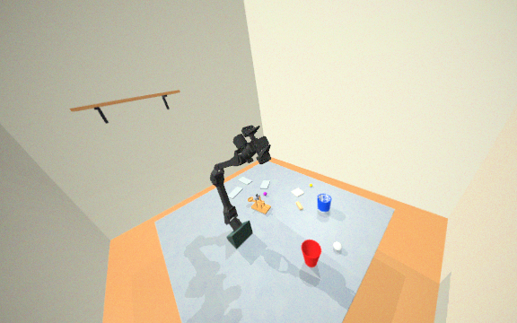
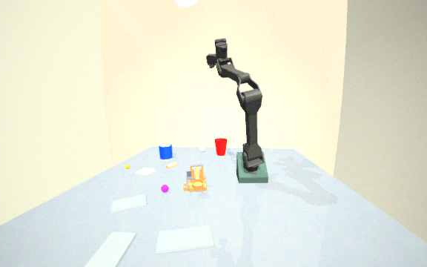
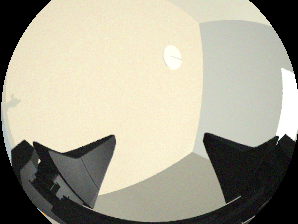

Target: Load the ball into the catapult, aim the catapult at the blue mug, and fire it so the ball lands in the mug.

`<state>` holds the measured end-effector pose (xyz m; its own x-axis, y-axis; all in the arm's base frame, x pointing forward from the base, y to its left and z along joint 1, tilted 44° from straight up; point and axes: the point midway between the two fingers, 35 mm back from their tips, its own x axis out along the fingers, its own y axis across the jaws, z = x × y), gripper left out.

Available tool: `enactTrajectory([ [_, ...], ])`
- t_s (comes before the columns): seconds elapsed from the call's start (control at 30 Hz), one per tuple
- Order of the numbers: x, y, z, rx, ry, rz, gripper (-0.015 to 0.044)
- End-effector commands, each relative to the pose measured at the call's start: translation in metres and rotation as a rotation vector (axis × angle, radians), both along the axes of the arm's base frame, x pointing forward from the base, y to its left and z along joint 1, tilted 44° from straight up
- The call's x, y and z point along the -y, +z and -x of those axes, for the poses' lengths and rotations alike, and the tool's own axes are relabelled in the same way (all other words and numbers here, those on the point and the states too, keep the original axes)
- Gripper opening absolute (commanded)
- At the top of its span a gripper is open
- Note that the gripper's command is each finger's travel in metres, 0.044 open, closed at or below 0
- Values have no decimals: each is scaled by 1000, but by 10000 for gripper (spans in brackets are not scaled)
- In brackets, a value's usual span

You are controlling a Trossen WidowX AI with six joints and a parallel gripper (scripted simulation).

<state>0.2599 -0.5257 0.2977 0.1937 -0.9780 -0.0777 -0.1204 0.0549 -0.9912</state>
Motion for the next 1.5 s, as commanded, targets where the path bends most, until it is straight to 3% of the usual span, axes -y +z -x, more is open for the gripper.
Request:
enactTrajectory([
  [0.0, -11, -17, -17, 48, 55, -81, 440],
  [0.73, -109, -116, -94, 280, 232, -647, 440],
  [1.47, -233, -189, -119, 446, 92, -1260, 440],
])
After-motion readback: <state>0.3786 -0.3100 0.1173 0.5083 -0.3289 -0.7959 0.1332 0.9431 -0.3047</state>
